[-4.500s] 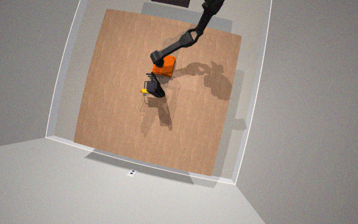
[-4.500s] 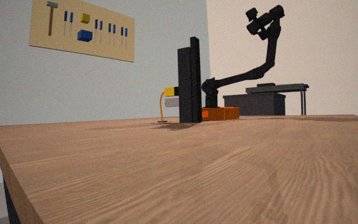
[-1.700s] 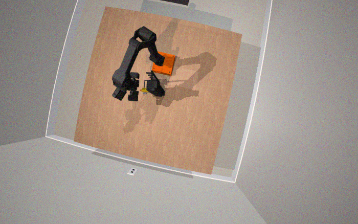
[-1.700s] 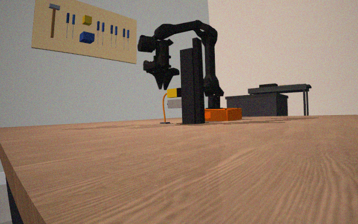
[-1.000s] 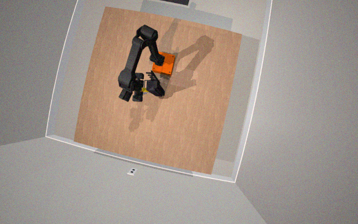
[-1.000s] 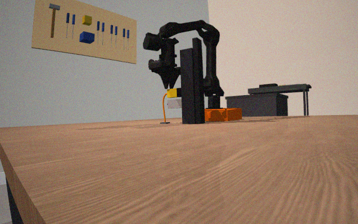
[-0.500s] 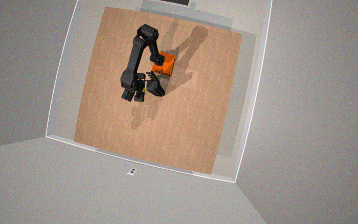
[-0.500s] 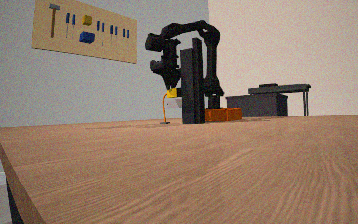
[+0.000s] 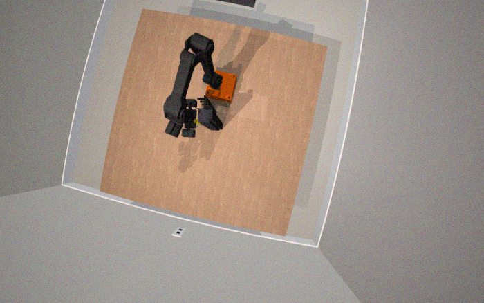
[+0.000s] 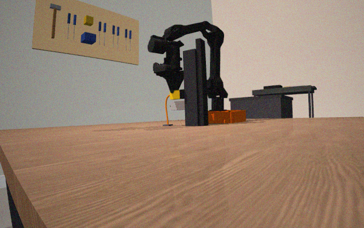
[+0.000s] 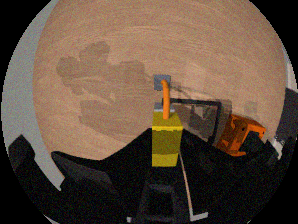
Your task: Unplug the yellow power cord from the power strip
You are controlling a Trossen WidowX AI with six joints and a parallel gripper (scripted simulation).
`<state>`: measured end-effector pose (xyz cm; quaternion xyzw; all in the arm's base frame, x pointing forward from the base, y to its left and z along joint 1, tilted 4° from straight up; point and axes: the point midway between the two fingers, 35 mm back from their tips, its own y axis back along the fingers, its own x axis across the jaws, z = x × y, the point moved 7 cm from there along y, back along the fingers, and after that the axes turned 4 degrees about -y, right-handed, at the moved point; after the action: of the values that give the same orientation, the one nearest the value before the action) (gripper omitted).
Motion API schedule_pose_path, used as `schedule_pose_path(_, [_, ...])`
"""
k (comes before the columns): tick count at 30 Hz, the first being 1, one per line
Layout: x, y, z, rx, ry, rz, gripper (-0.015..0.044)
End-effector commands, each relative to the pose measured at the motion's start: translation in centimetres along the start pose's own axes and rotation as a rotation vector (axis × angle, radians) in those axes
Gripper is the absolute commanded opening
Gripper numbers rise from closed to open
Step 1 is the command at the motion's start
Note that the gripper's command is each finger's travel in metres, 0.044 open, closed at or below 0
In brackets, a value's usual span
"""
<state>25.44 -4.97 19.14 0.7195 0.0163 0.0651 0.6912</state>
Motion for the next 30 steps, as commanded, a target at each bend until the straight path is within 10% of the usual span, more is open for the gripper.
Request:
schedule_pose_path(1, [0.0, 0.0, 0.0, 0.001, 0.001, 0.003, 0.0041])
schedule_pose_path(30, [0.5, 0.1, 3.6, -0.001, -0.001, 0.000, 0.0000])
